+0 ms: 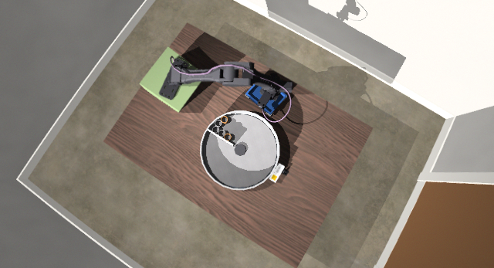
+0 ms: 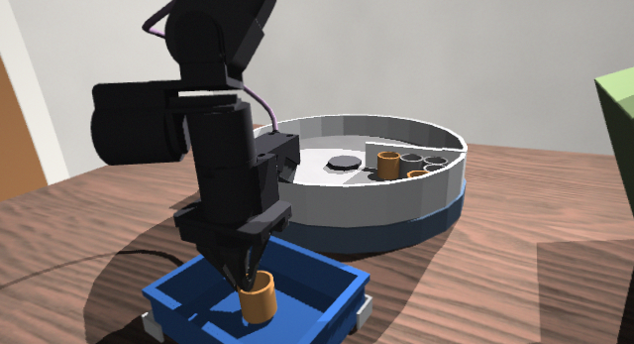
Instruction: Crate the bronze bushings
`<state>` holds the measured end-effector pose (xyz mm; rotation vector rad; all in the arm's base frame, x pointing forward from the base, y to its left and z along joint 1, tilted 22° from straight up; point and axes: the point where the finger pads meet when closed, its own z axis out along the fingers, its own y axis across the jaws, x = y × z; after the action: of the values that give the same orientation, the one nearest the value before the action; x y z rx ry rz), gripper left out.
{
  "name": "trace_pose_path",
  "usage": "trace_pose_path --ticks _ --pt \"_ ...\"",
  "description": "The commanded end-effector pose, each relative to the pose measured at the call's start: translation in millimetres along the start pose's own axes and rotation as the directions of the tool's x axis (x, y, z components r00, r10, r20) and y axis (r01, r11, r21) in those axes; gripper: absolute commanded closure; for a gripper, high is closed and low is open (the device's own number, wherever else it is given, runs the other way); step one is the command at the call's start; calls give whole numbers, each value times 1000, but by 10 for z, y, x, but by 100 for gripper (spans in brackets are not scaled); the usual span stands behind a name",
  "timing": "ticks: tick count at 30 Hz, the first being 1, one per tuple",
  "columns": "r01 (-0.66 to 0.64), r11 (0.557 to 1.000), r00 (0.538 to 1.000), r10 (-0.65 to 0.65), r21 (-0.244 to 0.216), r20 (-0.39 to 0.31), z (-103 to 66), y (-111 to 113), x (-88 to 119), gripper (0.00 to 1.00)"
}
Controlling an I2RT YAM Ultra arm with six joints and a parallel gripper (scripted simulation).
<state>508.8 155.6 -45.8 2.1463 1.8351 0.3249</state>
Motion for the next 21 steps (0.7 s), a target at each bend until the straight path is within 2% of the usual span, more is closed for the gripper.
trace_pose_path --ticks 1,9,16,21 --pt "1 1000 1000 -1 -25 -16 -74 130 47 100" --pt "0 1000 1000 -1 -27 -17 -71 134 50 100" --pt "-5 999 1000 4 -50 -29 -108 193 70 100" --pt "-2 999 1000 1 -35 -21 -84 147 51 100"
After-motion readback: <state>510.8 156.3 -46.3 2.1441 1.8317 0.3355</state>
